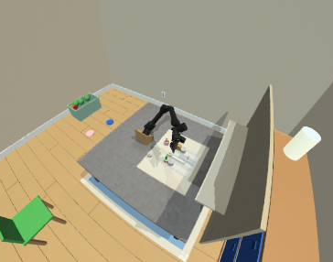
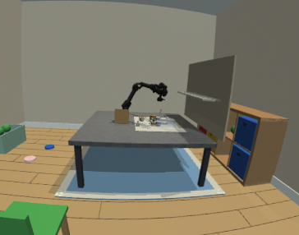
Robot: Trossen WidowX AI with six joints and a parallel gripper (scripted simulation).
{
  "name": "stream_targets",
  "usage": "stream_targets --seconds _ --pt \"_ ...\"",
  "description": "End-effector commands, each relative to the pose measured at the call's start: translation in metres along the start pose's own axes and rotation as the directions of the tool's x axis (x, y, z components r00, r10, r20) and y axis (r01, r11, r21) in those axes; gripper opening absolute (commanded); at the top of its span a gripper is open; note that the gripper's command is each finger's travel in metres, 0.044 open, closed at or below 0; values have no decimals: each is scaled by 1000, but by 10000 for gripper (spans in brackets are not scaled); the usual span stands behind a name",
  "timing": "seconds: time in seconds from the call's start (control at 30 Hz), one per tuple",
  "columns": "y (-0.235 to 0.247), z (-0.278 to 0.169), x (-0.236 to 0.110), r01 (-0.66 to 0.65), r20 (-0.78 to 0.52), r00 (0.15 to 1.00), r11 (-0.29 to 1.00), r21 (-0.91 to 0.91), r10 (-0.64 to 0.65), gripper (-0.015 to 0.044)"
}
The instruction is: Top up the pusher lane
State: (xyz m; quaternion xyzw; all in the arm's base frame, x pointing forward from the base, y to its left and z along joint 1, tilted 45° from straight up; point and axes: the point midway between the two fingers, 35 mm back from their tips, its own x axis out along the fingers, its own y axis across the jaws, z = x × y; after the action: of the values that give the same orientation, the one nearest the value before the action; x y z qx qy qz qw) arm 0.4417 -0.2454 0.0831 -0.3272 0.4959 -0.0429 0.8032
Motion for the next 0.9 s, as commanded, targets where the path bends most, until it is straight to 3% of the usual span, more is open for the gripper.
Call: stream_targets --seconds 0.0,0.13,0.27,0.47,0.63,0.87 --pt "44 -49 19 -188 -77 979 982 10 188 440" --pt "90 -97 25 -375 -133 915 925 65 381 440" --pt "142 -143 18 -561 -155 799 812 158 582 440" --pt "215 -191 -16 -764 -91 559 555 329 824 440" --pt "270 -210 -65 -848 73 306 237 473 949 440" --pt "275 -209 -69 -851 101 273 191 489 957 440"
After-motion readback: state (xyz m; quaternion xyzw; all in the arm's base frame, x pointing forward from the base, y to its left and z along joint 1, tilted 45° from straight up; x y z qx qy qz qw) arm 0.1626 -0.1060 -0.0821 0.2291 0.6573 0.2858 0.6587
